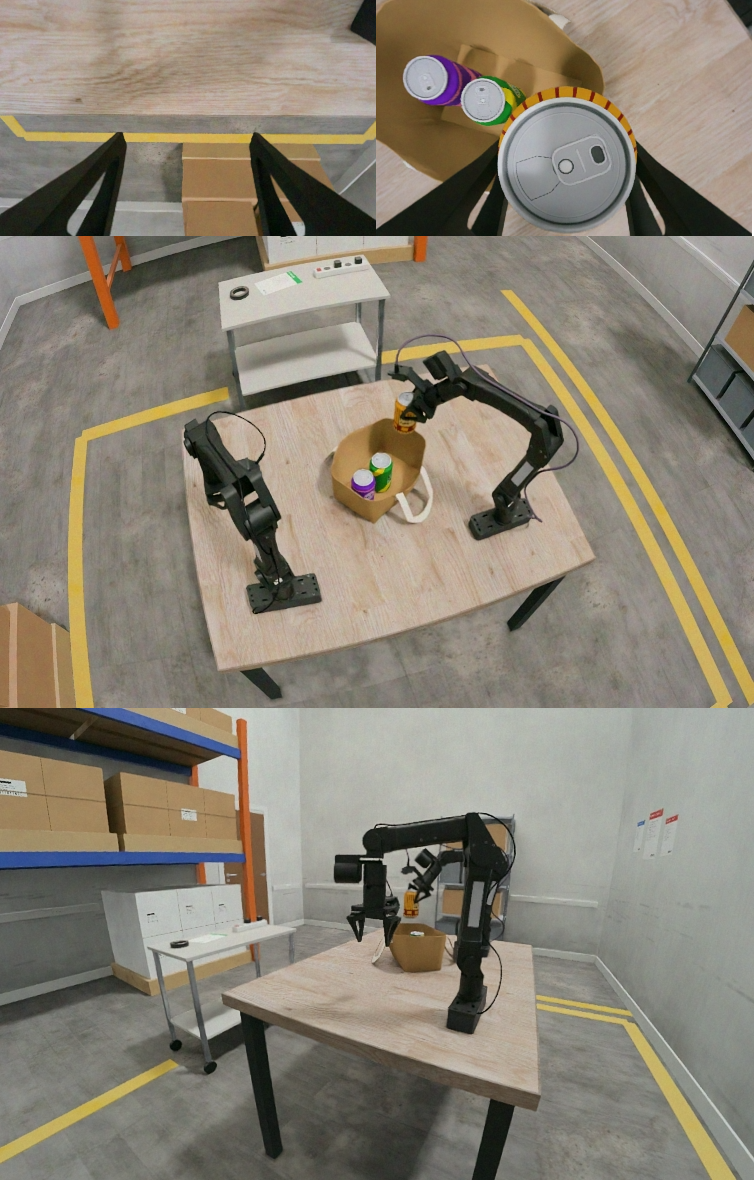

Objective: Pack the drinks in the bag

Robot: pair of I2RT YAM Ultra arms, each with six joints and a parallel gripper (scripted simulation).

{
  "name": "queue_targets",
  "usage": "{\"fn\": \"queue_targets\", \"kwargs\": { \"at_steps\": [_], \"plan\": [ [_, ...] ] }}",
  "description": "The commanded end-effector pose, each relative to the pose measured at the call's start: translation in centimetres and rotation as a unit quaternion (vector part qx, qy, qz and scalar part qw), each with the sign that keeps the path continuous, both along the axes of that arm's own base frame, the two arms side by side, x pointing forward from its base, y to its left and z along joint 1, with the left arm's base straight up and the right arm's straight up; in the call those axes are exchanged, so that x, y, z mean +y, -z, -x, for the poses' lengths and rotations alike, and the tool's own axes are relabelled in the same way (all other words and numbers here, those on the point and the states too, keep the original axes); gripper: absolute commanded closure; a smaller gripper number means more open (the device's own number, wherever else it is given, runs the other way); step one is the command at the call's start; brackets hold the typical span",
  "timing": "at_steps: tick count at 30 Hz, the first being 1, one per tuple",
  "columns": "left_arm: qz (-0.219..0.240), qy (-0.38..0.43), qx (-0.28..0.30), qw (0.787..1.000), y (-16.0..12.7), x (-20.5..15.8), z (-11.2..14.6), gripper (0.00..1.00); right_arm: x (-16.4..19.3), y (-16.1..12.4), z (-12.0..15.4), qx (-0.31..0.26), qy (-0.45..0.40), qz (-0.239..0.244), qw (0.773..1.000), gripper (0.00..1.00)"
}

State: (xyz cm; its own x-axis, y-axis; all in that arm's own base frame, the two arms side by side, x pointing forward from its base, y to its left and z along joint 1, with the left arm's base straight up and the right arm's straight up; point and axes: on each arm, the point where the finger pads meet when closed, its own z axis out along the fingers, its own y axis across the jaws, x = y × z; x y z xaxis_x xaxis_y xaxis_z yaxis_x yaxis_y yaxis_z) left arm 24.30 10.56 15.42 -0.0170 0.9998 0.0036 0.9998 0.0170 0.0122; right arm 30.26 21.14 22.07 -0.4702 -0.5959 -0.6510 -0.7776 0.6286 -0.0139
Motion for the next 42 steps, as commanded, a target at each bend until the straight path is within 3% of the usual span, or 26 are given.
{"fn": "queue_targets", "kwargs": {
  "at_steps": [1, 3, 16, 20, 24, 27, 29, 30, 35, 38, 42],
  "plan": [
    [0.004, 0.0, 0.003, 1.0, -0.2, -0.4, 0.2, 0.14, 0.9, -4.0, -1.2, -0.061, 0.004, -0.038, 0.997, 0.3],
    [0.004, 0.0, 0.003, 1.0, -0.2, -0.4, 0.2, 0.14, 1.8, -2.0, -2.0, -0.038, 0.022, -0.024, 0.999, 0.3],
    [0.004, 0.0, 0.003, 1.0, -0.2, -0.4, 0.2, 0.14, 4.8, -3.6, -0.7, -0.045, 0.008, -0.042, 0.998, 0.3],
    [0.004, 0.0, 0.003, 1.0, -0.2, -0.4, 0.2, 0.14, 4.8, -2.3, -1.2, -0.032, 0.005, -0.028, 0.999, 0.3],
    [0.004, 0.0, 0.003, 1.0, -0.2, -0.4, 0.2, 0.14, 4.5, -4.9, -0.5, -0.059, 0.011, -0.048, 0.997, 0.3],
    [0.004, 0.0, 0.003, 1.0, -0.2, -0.4, 0.2, 0.14, 4.8, -5.0, -0.5, -0.062, 0.005, -0.055, 0.997, 0.3],
    [0.004, 0.0, 0.003, 1.0, -0.2, -0.4, 0.2, 0.14, 4.7, -4.7, -0.6, -0.063, 0.007, -0.056, 0.996, 0.3],
    [0.004, 0.0, 0.003, 1.0, -0.2, -0.4, 0.2, 0.14, 4.3, -2.1, -0.1, -0.041, 0.008, -0.039, 0.998, 0.3],
    [0.004, 0.0, 0.003, 1.0, -0.2, -0.4, 0.2, 0.14, 4.4, -2.6, -0.1, -0.046, 0.006, -0.042, 0.998, 0.3],
    [0.004, 0.0, 0.003, 1.0, -0.2, -0.4, 0.2, 0.14, 4.2, -1.1, 0.0, -0.04, 0.007, -0.037, 0.998, 0.3],
    [0.004, 0.0, 0.003, 1.0, -0.2, -0.4, 0.2, 0.14, 4.1, -1.2, -0.3, -0.048, 0.012, -0.041, 0.998, 0.3]
  ]
}}
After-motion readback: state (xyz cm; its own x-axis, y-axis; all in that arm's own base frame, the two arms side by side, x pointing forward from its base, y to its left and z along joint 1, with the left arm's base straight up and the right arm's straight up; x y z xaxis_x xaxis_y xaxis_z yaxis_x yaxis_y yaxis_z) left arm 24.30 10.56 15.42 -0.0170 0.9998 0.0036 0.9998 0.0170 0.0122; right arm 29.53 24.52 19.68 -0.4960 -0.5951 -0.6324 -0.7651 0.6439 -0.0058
